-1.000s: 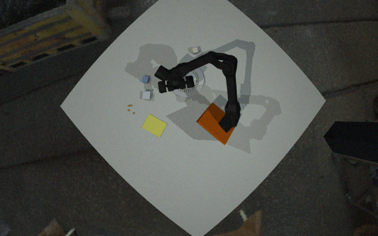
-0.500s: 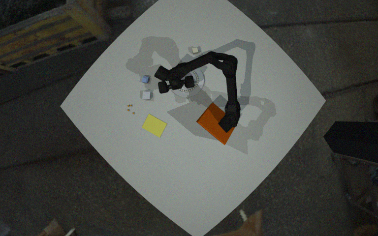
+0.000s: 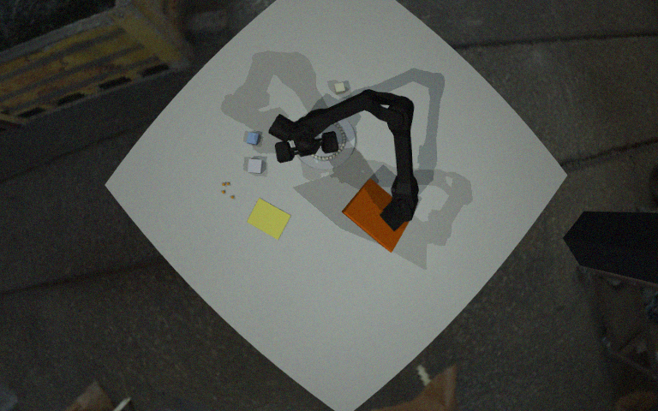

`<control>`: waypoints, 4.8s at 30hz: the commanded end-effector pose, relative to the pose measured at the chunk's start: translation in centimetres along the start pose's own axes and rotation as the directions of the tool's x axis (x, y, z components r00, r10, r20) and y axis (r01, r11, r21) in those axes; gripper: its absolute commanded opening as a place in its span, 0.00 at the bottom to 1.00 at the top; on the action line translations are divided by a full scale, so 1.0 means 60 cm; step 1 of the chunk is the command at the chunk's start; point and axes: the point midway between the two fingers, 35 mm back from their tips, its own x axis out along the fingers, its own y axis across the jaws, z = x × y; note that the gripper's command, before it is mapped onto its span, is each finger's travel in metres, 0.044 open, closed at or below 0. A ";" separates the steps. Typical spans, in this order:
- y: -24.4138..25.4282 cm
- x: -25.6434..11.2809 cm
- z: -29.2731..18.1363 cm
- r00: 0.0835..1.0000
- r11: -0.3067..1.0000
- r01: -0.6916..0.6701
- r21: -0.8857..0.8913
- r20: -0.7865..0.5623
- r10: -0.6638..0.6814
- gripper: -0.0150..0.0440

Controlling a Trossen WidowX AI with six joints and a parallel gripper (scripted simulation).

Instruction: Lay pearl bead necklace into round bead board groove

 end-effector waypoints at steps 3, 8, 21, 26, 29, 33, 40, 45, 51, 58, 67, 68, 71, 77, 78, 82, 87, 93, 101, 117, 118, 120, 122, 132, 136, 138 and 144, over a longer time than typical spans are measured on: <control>0.001 -0.023 0.026 1.000 1.000 -0.002 0.007 0.003 0.002 0.82; -0.003 -0.056 0.060 1.000 1.000 -0.002 0.010 0.004 0.002 0.60; -0.001 -0.040 0.059 1.000 1.000 -0.007 0.014 0.005 0.007 0.46; -0.001 -0.028 0.060 1.000 1.000 -0.005 0.013 0.005 0.005 0.46; -0.001 -0.020 0.060 1.000 1.000 -0.005 0.012 0.005 0.005 0.46; -0.002 -0.009 0.060 1.000 1.000 -0.003 0.011 0.005 0.003 0.46; -0.003 0.010 0.061 1.000 1.000 -0.001 0.010 0.005 0.001 0.46; -0.004 0.007 0.062 1.000 1.000 -0.005 0.018 0.003 0.005 0.41; -0.004 0.007 0.062 1.000 1.000 -0.005 0.018 0.003 0.005 0.25; -0.004 0.007 0.062 1.000 1.000 -0.005 0.018 0.003 0.005 0.25; -0.004 0.007 0.062 1.000 1.000 -0.005 0.018 0.003 0.005 0.25; -0.004 0.007 0.062 1.000 1.000 -0.005 0.018 0.003 0.005 0.25; -0.004 0.007 0.062 1.000 1.000 -0.005 0.018 0.003 0.005 0.25; -0.004 0.007 0.062 1.000 1.000 -0.005 0.018 0.003 0.005 0.25; -0.004 0.007 0.062 1.000 1.000 -0.005 0.018 0.003 0.005 0.25; -0.004 0.007 0.062 1.000 1.000 -0.005 0.018 0.003 0.005 0.25; -0.004 0.007 0.062 1.000 1.000 -0.005 0.018 0.003 0.005 0.25; -0.003 -0.003 0.060 1.000 1.000 -0.001 0.010 0.005 0.001 0.25; 0.008 -0.003 0.062 1.000 1.000 -0.001 0.010 0.005 0.001 0.25; 0.011 0.005 0.064 1.000 1.000 -0.006 0.018 0.005 0.006 0.34; 0.011 0.005 0.064 1.000 1.000 -0.006 0.018 0.005 0.006 0.39; 0.011 0.005 0.064 1.000 1.000 -0.006 0.018 0.005 0.006 0.48; 0.011 0.005 0.064 1.000 1.000 -0.006 0.018 0.005 0.006 0.57; 0.009 0.005 0.062 1.000 1.000 -0.002 0.012 0.001 0.002 1.00; 0.009 -0.003 0.062 1.000 1.000 -0.002 0.010 0.005 0.001 1.00; 0.009 -0.003 0.062 1.000 1.000 -0.002 0.010 0.005 0.001 1.00; 0.009 -0.003 0.062 1.000 1.000 -0.002 0.010 0.005 0.001 1.00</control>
